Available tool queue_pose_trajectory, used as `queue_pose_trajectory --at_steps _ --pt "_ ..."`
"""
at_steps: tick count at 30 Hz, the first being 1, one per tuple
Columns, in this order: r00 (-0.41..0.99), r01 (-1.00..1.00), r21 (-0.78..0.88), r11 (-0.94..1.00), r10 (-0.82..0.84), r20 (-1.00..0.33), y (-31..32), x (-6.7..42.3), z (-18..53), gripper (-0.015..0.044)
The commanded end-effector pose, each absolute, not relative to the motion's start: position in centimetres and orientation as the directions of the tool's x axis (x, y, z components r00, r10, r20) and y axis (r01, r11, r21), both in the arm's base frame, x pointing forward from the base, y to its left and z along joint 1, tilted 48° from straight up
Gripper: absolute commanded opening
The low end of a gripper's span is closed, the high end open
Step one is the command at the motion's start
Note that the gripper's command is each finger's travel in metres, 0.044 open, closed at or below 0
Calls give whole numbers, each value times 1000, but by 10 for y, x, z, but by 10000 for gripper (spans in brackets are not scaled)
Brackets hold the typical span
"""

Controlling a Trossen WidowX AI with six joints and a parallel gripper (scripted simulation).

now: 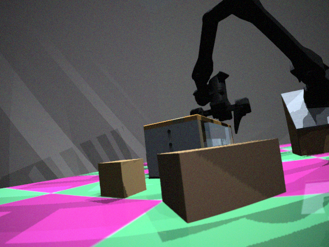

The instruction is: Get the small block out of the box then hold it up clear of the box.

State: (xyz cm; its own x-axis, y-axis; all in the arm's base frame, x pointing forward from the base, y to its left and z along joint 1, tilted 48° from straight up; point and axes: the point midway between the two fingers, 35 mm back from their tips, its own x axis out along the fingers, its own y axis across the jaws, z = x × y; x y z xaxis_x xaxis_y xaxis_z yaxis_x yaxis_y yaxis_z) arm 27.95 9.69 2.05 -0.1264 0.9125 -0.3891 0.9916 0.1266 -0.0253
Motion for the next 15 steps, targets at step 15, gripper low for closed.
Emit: queue_pose_trajectory --at_steps 15 --pt "-125 992 -27 124 913 -388 109 279 34 400"
